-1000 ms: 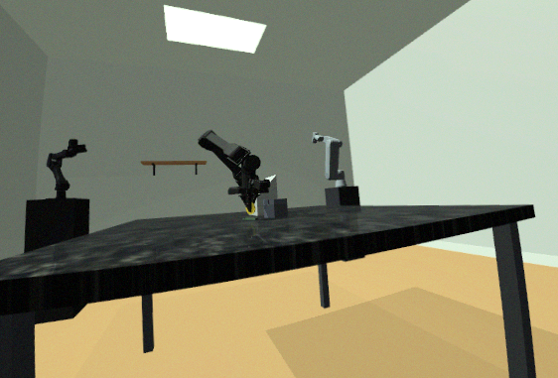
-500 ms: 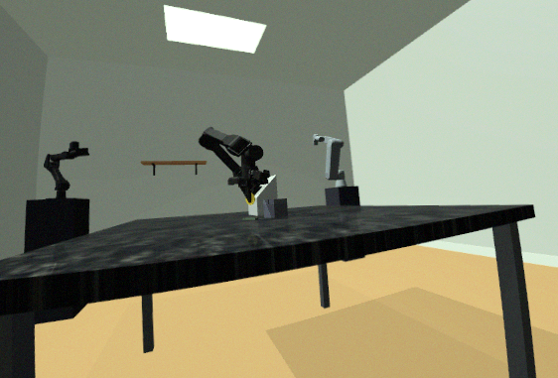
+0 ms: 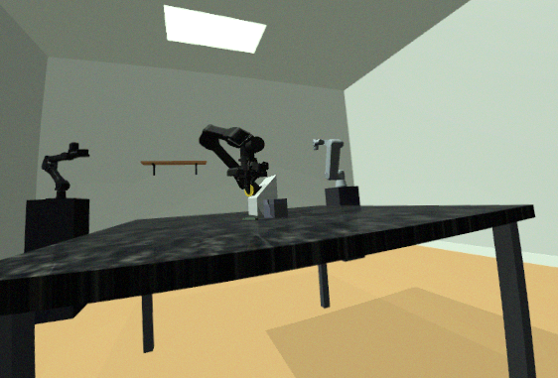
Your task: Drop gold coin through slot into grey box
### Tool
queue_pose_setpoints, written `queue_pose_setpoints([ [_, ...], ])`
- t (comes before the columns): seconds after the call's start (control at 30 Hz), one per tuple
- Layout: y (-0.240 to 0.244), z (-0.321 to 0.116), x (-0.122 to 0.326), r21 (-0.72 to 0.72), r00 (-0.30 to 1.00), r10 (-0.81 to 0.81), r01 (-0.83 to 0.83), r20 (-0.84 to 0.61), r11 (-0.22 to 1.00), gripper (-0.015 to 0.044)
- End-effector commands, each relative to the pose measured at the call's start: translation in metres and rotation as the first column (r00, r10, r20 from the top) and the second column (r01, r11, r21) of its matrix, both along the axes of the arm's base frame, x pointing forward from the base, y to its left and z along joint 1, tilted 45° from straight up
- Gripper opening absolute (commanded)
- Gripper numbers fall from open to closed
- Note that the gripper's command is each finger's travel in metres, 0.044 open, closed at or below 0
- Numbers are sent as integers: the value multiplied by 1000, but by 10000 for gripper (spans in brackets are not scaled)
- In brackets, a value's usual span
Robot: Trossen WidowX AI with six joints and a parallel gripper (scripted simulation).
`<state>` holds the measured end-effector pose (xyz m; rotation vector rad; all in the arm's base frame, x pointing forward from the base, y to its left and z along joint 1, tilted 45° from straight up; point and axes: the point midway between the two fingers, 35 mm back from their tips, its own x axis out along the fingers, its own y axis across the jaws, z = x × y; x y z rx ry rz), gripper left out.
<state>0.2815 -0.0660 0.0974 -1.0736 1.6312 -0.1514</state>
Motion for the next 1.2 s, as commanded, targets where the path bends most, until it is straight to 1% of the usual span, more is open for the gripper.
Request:
queue_pose_setpoints([
  [0.0, 2, 2, 0, -2, 997, 53, -53, -50, 999, 0],
  [0.27, 3, 1, -1, 18, 939, 245, -248, -241, 969, 0],
  [0.53, 4, 0, -2, 74, 809, 416, -425, -416, 902, 0],
  [0.83, 6, -1, -2, 176, 589, 567, -588, -576, 790, 0],
  [1.17, 7, -3, -3, 325, 279, 667, -704, -691, 632, 0],
])
